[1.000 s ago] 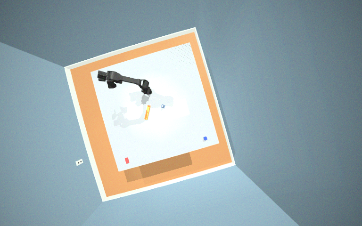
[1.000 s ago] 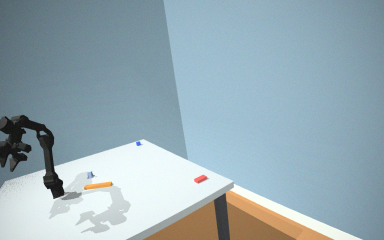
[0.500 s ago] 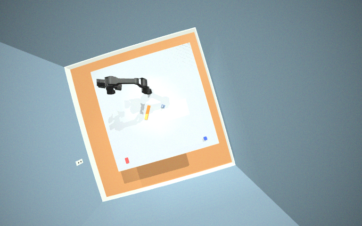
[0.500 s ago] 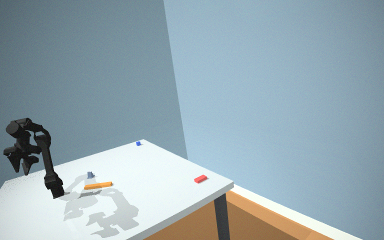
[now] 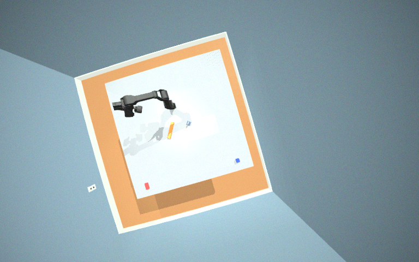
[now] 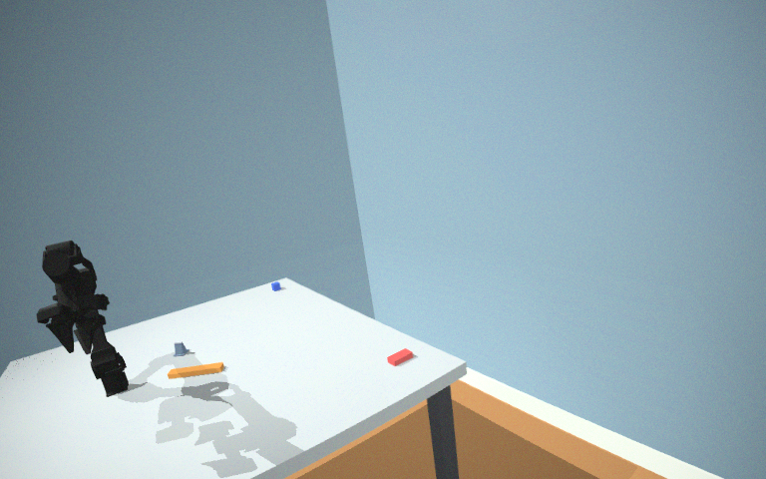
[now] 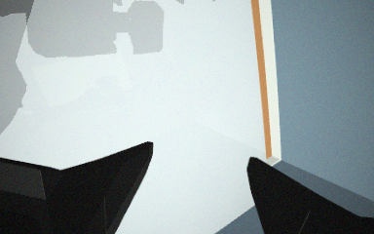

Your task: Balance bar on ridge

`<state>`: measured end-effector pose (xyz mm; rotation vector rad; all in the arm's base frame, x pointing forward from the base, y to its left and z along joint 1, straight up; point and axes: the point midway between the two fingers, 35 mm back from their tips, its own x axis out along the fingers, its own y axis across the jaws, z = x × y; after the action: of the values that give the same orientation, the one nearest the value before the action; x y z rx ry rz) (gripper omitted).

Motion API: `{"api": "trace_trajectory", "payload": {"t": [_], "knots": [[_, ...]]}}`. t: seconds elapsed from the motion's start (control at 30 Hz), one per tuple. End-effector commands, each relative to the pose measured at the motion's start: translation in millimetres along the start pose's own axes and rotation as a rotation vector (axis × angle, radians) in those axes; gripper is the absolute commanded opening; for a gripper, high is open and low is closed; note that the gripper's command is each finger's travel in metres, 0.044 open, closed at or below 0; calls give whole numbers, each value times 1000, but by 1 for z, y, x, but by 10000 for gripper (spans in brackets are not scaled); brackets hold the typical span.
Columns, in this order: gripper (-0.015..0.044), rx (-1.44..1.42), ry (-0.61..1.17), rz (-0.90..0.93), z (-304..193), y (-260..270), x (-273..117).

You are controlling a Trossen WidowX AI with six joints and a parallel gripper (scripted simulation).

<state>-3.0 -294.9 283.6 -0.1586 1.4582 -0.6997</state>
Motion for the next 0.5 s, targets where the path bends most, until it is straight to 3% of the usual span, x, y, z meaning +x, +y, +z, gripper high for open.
{"api": "trace_trajectory", "payload": {"t": [0.0, 0.47], "knots": [[315, 17, -24, 38, 17, 10, 8], [315, 63, -73, 160, 71, 50, 28]]}}
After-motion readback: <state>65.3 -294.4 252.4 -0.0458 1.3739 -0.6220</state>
